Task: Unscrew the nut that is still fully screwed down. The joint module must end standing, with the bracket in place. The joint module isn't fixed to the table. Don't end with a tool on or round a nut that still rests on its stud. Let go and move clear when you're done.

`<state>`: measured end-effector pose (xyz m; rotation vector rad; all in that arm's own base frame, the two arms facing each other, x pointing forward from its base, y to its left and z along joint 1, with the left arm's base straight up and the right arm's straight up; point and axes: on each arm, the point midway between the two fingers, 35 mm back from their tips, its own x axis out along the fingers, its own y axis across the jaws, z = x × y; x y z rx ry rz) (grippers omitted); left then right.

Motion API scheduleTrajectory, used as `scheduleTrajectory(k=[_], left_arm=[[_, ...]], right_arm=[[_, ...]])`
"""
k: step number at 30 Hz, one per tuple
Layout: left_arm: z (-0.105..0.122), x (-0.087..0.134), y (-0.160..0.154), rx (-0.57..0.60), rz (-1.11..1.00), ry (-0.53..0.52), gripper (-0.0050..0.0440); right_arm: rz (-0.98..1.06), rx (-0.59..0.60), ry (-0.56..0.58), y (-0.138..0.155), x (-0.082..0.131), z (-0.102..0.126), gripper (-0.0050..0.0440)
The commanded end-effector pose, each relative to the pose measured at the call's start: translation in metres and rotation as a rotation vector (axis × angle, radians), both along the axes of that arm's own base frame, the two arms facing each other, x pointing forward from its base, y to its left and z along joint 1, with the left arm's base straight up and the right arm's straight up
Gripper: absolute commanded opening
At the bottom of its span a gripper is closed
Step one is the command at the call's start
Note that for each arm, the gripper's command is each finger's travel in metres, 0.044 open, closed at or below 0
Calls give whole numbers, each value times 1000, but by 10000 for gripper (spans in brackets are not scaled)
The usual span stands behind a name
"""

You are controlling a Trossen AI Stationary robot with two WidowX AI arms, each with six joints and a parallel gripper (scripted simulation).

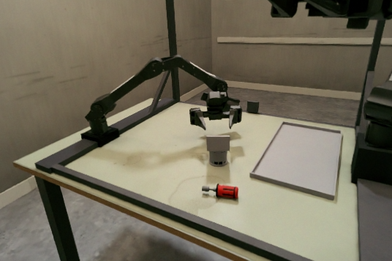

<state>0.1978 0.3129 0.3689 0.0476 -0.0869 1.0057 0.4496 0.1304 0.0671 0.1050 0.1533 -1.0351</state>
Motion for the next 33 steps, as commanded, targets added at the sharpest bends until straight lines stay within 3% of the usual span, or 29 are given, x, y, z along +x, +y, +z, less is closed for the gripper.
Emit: scheduleTrajectory(k=[1, 13, 19, 30, 33], left_arm=[[12, -1, -4, 24, -3, -15, 300], [12, -1, -4, 24, -3, -15, 300], [12, -1, -4, 24, -3, -15, 300], [12, -1, -4, 24, -3, -15, 300], [12, -1, -4, 24, -3, -15, 300]], right_arm=[[-3, 24, -41, 1, 3, 25, 400], [1, 25, -41, -3, -3, 86, 400], [-3, 30, -8, -7, -6, 81, 400], [-11, 196, 85, -29, -19, 95, 400], [-11, 196, 85, -29, -19, 95, 400]])
